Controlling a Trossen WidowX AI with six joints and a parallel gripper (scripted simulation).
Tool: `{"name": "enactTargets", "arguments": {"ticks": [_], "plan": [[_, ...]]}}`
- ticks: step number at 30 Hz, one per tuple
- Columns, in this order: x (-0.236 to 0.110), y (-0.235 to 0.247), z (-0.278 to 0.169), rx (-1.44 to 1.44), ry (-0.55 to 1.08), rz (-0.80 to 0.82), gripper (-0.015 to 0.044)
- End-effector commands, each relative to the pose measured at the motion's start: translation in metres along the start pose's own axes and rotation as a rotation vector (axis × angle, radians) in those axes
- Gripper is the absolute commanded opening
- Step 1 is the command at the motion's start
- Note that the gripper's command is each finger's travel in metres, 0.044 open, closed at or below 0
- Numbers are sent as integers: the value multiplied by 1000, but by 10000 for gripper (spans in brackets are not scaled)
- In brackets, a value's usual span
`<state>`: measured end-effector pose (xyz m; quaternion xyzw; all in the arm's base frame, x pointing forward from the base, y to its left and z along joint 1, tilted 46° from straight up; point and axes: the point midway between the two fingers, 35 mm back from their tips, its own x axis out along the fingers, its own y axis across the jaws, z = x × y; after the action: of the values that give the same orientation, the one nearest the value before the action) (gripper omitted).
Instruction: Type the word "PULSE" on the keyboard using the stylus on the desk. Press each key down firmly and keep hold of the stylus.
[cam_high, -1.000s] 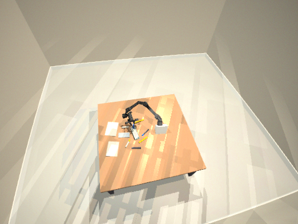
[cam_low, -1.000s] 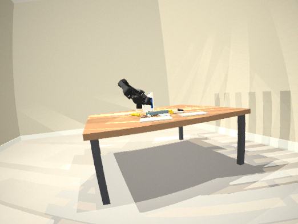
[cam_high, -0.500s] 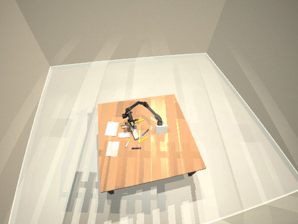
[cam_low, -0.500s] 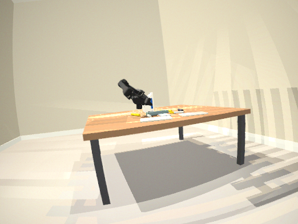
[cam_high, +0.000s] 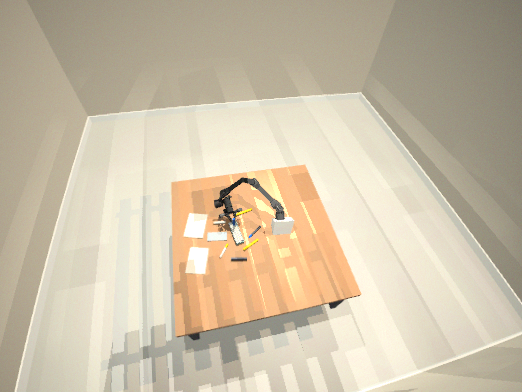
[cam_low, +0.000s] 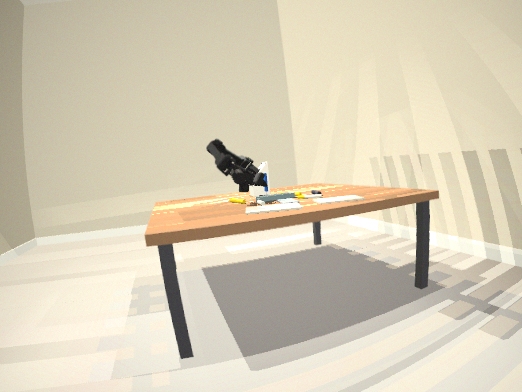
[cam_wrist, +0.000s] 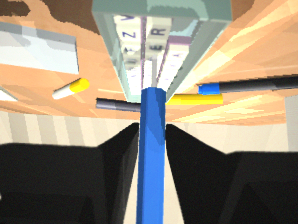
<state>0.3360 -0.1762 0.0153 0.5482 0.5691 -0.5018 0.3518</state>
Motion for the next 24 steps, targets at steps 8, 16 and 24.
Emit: {"name": "enactTargets", "arguments": {"ticks": [8, 16, 24], "plan": [[2, 0, 4, -4, -2, 0, 81], [4, 0, 7, -4, -3, 0, 81], [6, 0, 10, -4, -3, 0, 81]]}}
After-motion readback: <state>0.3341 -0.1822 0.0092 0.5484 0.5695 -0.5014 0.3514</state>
